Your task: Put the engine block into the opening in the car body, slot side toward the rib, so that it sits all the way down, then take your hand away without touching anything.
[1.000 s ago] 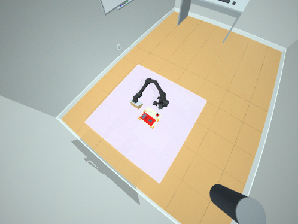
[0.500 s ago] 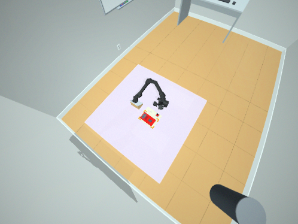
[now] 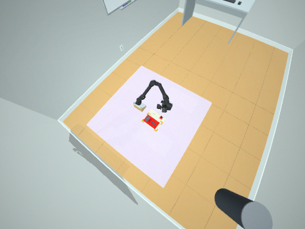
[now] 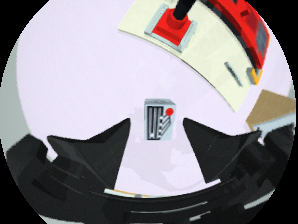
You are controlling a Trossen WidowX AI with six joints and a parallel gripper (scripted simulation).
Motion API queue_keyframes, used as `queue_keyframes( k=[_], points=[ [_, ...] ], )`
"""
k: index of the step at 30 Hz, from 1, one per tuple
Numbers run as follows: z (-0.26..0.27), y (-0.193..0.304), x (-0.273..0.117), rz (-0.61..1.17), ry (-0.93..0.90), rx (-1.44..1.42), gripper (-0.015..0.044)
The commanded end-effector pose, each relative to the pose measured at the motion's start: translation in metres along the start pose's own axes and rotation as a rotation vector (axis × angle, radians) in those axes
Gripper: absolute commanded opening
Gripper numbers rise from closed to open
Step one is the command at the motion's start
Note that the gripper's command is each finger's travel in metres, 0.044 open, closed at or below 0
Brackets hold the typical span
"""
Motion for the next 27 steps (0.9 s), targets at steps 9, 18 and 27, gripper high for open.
queue_keyframes(
  k=[9,18,27],
  points=[
    [-0.001,0.000,0.002,0.003,0.002,0.004,0.0098],
    [0.001,-0.001,-0.009,0.001,0.003,0.004,0.0000],
    [0.004,-0.005,-0.037,-0.004,0.006,0.004,0.0000]
  ],
)
Point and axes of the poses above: the point midway between the two fingers, 35 mm back from their tips, its own x axis out along the fingers, its own z axis across the jaws, y = z × x, the point moved 5 cm from there along -x, back along the fingers, and after that the axes turned 8 degrees about -x, right-handed, at the moved point
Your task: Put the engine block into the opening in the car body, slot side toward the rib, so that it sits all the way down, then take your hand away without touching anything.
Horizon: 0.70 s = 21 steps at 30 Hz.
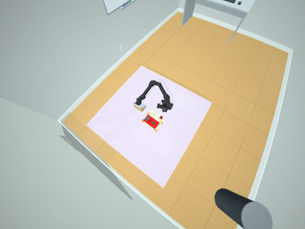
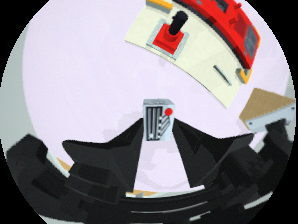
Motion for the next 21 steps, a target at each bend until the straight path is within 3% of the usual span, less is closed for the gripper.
queue_keyframes(
  k=[1,21],
  points=[
    [0.001,-0.001,-0.015,-0.002,0.003,-0.006,0.0000],
    [-0.001,0.001,-0.079,-0.001,0.004,-0.005,0.0000]
  ],
)
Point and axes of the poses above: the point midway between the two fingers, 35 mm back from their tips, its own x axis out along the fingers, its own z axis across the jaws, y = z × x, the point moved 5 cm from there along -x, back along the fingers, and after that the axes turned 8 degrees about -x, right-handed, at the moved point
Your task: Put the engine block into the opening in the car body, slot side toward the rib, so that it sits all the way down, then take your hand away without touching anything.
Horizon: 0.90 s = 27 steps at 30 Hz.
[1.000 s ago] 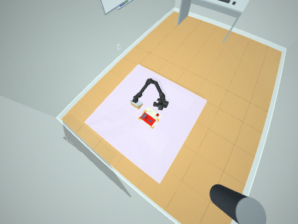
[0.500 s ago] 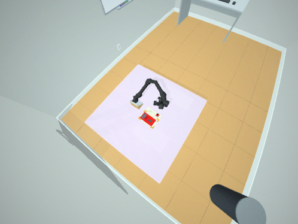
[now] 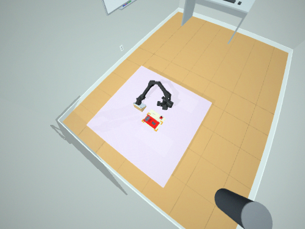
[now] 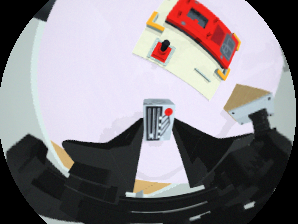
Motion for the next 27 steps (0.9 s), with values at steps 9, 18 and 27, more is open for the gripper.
queue_keyframes(
  k=[9,18,27],
  points=[
    [-0.004,0.004,-0.030,0.003,0.002,-0.007,0.0000],
    [-0.010,-0.022,-0.023,-0.002,0.004,-0.118,0.0000],
    [-0.019,-0.049,-0.016,-0.006,0.006,-0.238,0.0000]
  ],
)
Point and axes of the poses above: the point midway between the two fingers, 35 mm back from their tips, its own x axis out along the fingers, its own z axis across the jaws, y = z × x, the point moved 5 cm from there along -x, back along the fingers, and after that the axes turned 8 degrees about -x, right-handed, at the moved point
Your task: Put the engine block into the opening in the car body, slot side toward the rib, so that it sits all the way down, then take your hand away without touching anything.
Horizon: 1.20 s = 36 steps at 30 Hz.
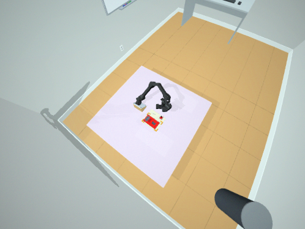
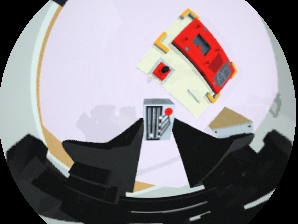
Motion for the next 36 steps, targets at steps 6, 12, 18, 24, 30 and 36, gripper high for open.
queue_keyframes(
  k=[6,12,18,24,30,36],
  points=[
    [-0.018,-0.027,0.011,0.000,0.009,-0.136,0.0000],
    [-0.029,-0.042,0.016,-0.001,0.010,-0.222,0.0000],
    [-0.041,-0.056,0.022,-0.001,0.011,-0.307,0.0000],
    [-0.055,-0.070,0.028,-0.002,0.011,-0.392,0.0000],
    [-0.069,-0.082,0.034,-0.003,0.012,-0.474,0.0000],
    [-0.083,-0.094,0.040,-0.002,0.012,-0.556,0.0000]
  ],
)
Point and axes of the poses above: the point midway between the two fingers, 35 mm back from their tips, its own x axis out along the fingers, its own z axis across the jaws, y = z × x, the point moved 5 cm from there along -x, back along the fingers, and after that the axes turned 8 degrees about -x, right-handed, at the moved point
